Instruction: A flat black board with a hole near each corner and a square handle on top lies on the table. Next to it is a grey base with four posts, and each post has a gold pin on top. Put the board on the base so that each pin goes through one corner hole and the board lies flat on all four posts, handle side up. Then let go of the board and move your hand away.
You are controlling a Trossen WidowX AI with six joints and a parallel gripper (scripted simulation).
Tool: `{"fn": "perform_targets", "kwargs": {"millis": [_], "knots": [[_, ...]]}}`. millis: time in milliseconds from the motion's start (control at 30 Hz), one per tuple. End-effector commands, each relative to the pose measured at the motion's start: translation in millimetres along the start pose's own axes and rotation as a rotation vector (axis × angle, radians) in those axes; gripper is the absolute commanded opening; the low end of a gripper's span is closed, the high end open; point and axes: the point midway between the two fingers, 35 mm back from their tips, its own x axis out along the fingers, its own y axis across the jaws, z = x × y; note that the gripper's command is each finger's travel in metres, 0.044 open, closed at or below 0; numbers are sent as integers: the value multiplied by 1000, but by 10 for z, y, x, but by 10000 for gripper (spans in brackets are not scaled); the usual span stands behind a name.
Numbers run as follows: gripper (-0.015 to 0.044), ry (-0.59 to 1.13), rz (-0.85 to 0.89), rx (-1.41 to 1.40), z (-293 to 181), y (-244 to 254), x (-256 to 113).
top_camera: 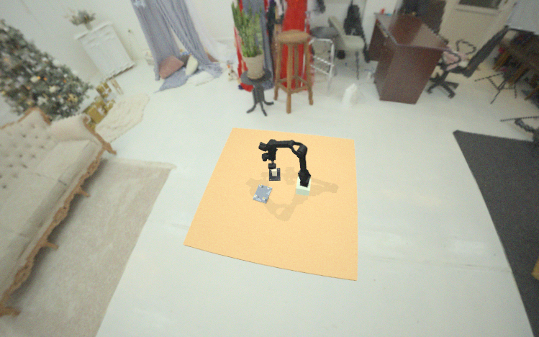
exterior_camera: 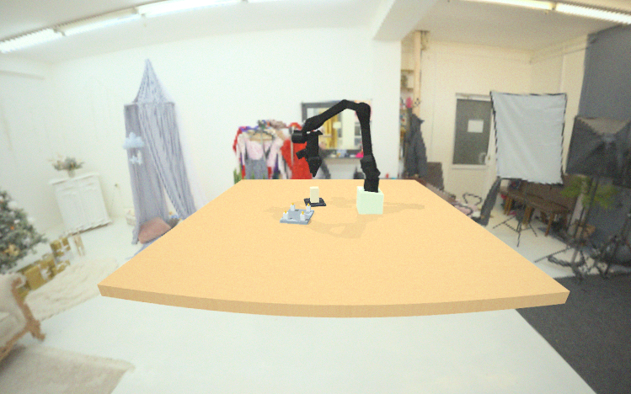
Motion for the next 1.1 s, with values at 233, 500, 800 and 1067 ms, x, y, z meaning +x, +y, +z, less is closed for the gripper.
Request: {"fn": "perform_targets", "kwargs": {"millis": [233, 500, 800, 1067], "knots": [[440, 12, 15, -4, -13, 1, 410], [440, 12, 14, -4, -7, -3, 509], [440, 12, 14, -4, 2, -8, 657], [440, 12, 14, -4, 5, -9, 789]]}}
